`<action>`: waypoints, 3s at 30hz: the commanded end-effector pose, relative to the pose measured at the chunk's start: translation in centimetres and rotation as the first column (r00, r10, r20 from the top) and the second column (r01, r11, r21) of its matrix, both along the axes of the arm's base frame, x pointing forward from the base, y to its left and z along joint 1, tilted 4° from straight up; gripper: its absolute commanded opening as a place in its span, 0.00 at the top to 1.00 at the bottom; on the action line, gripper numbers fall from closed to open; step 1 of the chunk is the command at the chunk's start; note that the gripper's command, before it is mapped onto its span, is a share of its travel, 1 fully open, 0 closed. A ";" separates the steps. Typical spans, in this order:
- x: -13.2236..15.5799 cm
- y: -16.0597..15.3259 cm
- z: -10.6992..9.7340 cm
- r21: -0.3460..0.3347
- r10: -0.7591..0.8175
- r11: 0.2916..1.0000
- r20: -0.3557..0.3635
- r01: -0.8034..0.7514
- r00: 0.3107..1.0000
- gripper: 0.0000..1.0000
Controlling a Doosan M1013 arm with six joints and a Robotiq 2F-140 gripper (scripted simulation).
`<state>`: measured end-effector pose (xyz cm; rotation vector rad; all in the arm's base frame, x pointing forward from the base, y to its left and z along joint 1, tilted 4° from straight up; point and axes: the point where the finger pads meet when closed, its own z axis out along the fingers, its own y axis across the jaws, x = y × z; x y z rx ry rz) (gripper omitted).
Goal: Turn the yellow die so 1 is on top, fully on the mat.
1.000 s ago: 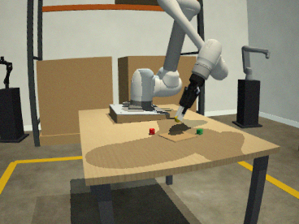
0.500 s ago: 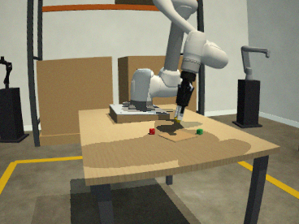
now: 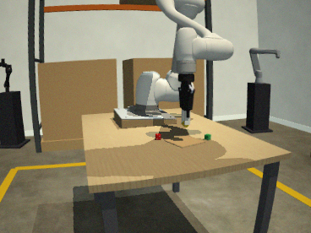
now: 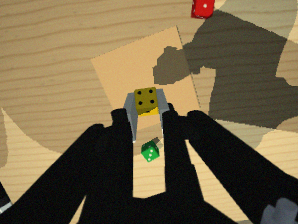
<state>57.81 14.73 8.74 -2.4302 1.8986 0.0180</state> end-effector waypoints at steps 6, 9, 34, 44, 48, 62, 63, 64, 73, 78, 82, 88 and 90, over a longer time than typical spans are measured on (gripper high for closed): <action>-0.3 -0.6 -0.3 0.068 0.008 0.998 -0.035 -0.006 0.999 0.87; -0.3 -0.7 -0.4 0.159 0.015 0.987 -0.062 -0.005 0.998 0.87; 0.3 -1.8 -0.6 0.502 0.058 0.865 -0.125 0.013 0.990 0.87; 0.2 -2.0 -0.9 0.646 0.093 0.763 -0.165 0.037 0.982 0.87; 0.4 -2.2 -0.8 0.698 0.103 0.714 -0.168 0.045 0.980 0.87; 0.5 -2.5 -1.1 0.701 0.104 0.712 -0.168 0.045 0.980 0.87; 0.5 -2.5 -1.1 0.701 0.104 0.712 -0.168 0.045 0.980 0.87; 0.5 -2.5 -1.1 0.701 0.104 0.712 -0.168 0.045 0.980 0.87; 0.5 -2.4 -1.3 0.701 0.104 0.712 -0.168 0.045 0.980 0.87; 0.5 -2.4 -1.6 0.701 0.104 0.712 -0.168 0.045 0.980 0.87; 0.5 -2.4 -2.0 0.701 0.104 0.712 -0.168 0.045 0.980 0.87; 0.5 -2.4 -2.6 0.701 0.104 0.712 -0.168 0.045 0.980 0.87; 0.5 -2.3 -3.0 0.701 0.104 0.712 -0.168 0.045 0.980 0.87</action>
